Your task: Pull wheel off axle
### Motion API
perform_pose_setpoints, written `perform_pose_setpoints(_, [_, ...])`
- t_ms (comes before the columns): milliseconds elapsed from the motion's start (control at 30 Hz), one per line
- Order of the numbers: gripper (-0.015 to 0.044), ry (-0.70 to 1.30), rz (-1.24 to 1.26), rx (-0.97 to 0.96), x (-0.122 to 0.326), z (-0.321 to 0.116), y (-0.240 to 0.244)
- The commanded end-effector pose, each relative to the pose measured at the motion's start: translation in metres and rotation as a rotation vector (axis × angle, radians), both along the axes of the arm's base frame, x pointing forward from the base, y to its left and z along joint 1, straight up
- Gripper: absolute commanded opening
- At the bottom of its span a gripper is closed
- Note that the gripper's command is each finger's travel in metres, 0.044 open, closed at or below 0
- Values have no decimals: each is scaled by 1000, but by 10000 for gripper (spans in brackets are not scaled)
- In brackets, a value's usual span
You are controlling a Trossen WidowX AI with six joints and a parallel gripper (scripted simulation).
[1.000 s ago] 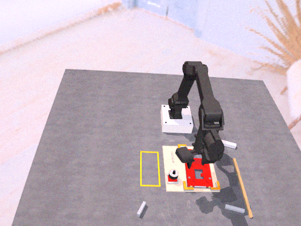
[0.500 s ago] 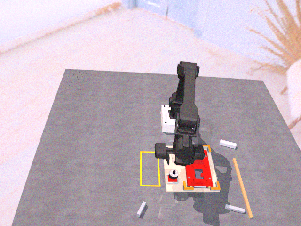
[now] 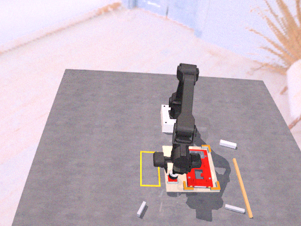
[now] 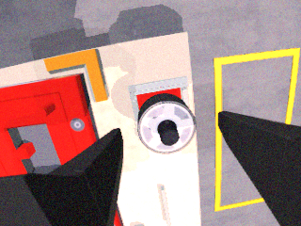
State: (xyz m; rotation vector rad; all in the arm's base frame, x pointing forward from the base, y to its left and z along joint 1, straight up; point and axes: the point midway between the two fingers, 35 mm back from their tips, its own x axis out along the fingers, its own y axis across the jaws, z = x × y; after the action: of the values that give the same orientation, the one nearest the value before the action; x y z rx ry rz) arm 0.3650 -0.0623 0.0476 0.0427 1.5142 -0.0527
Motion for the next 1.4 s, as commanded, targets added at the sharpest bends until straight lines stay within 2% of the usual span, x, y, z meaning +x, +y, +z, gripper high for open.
perform_pose_setpoints(0, [300,22,-3,7,-4,-21,1])
perform_pose_setpoints(100, [300,22,-3,7,-4,-21,1])
perform_pose_setpoints(200, [221,26,0,4,-4,-19,1])
perform_pose_setpoints(500, [161,26,0,4,-4,-19,1])
perform_pose_setpoints(700, [4,26,0,5,-4,-17,1])
perform_pose_setpoints(1367, [0,25,-1,5,-4,-11,1])
